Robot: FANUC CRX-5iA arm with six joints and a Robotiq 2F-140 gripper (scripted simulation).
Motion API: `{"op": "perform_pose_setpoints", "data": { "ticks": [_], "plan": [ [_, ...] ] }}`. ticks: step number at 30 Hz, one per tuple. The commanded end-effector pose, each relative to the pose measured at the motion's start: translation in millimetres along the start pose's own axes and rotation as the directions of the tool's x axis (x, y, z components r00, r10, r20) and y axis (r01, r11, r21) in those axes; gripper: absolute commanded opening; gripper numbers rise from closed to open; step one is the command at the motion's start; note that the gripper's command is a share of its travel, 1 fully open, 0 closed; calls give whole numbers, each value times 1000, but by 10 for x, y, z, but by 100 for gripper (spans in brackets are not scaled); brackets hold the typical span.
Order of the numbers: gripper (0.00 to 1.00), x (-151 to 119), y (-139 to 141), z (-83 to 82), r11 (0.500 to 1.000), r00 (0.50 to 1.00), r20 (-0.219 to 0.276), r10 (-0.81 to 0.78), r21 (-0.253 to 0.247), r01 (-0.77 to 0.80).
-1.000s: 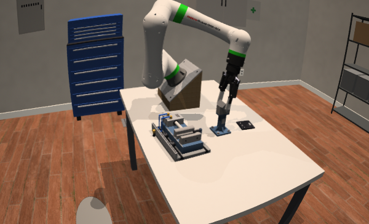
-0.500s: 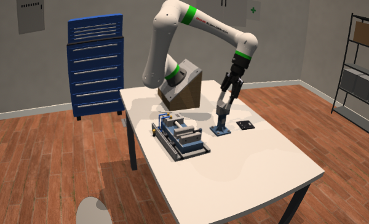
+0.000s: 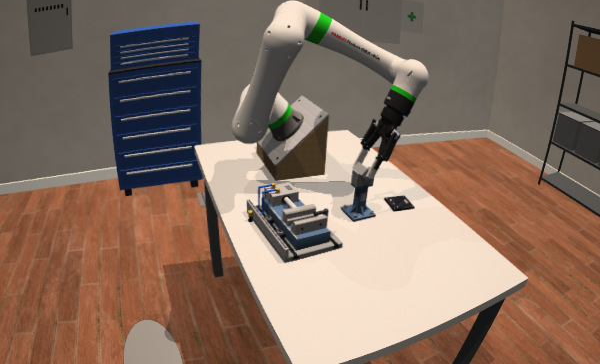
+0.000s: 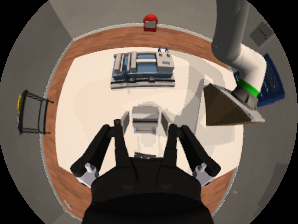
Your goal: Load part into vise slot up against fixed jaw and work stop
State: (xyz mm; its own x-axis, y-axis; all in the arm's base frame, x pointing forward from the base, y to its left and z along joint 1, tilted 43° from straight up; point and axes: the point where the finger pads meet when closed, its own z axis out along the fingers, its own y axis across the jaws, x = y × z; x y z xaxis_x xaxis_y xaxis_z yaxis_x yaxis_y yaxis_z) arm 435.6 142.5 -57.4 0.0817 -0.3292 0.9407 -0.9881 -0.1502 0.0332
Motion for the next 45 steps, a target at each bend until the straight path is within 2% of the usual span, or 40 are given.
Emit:
{"op": "perform_pose_setpoints", "data": {
  "ticks": [1, 22, 45],
  "plan": [
    [51, -7, -1, -2, 1000, 1000, -27, 0, 0, 0],
    [51, -44, -1, 2, 1000, 986, -170, 0, 0, 0],
    [51, -67, -1, 7, 1000, 966, -259, 0, 0, 0]
  ]
}}
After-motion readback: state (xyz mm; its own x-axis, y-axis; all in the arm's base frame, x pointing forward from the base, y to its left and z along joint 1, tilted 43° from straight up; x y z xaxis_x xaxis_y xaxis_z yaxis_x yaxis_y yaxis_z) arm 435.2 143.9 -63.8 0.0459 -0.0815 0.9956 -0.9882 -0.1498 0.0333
